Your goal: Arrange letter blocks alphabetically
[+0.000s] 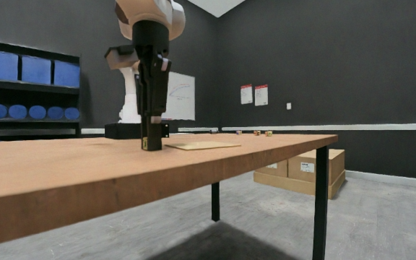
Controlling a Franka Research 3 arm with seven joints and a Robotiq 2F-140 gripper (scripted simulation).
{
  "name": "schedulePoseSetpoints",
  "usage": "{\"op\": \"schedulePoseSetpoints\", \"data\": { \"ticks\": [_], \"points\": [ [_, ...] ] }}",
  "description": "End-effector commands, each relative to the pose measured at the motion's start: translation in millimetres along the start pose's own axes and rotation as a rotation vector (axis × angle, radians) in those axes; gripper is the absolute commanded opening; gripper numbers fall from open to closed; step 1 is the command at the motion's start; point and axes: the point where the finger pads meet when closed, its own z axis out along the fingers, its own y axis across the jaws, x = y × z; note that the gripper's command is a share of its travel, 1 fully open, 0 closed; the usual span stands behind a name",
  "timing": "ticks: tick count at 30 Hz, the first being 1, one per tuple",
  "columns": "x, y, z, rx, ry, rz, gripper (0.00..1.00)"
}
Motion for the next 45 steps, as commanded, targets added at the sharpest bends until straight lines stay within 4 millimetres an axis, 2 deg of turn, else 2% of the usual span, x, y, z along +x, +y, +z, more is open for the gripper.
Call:
{"op": "schedulePoseSetpoints", "data": {
  "ticks": [1,14,29,34,41,43,45],
  "points": [
    [0.4,-1.2,0.1,0.003,0.001,0.005,0.24],
    [0.4,-1.2,0.1,0.003,0.001,0.005,0.32],
    [0.4,-1.2,-2.9,0.003,0.001,0.005,0.32],
    [0.4,-1.1,-17.7,0.003,0.001,0.005,0.32],
    [0.4,-1.0,-54.2,0.003,0.001,0.005,0.32],
    [0.4,-1.0,-54.2,0.003,0.001,0.005,0.32],
    [0.4,-1.0,-64.8,0.003,0.001,0.005,0.32]
  ]
}}
